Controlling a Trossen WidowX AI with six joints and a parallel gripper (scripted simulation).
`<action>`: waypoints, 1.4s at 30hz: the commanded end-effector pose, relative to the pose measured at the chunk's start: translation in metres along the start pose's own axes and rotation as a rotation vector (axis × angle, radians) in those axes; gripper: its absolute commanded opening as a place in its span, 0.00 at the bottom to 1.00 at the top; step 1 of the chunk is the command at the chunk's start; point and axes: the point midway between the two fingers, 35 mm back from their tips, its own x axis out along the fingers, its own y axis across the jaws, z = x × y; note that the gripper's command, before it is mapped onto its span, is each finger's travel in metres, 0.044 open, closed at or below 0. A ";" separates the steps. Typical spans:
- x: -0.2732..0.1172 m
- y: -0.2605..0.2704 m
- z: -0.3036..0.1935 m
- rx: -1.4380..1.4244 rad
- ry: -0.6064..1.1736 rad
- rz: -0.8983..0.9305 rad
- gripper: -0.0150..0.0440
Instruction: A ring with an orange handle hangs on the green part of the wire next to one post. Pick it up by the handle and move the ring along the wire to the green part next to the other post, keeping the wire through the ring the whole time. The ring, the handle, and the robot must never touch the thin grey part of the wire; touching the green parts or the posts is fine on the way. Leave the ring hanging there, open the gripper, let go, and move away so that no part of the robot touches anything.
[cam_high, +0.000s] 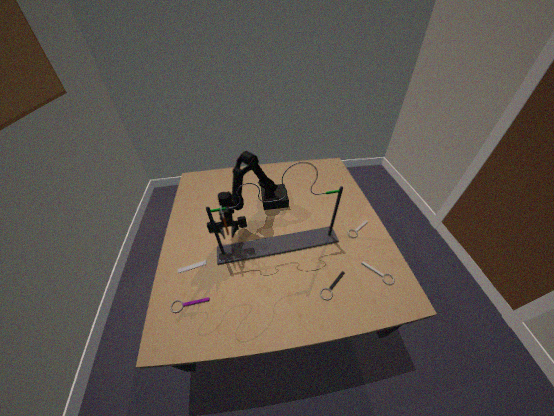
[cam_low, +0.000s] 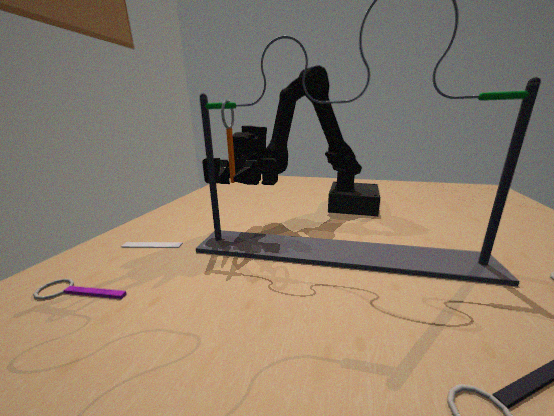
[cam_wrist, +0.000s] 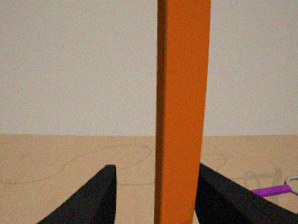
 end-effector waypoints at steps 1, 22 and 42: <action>0.001 -0.001 0.001 -0.008 -0.001 -0.005 0.53; 0.000 0.000 0.000 -0.002 -0.001 0.000 0.21; 0.000 0.000 0.014 -0.006 -0.001 -0.004 0.00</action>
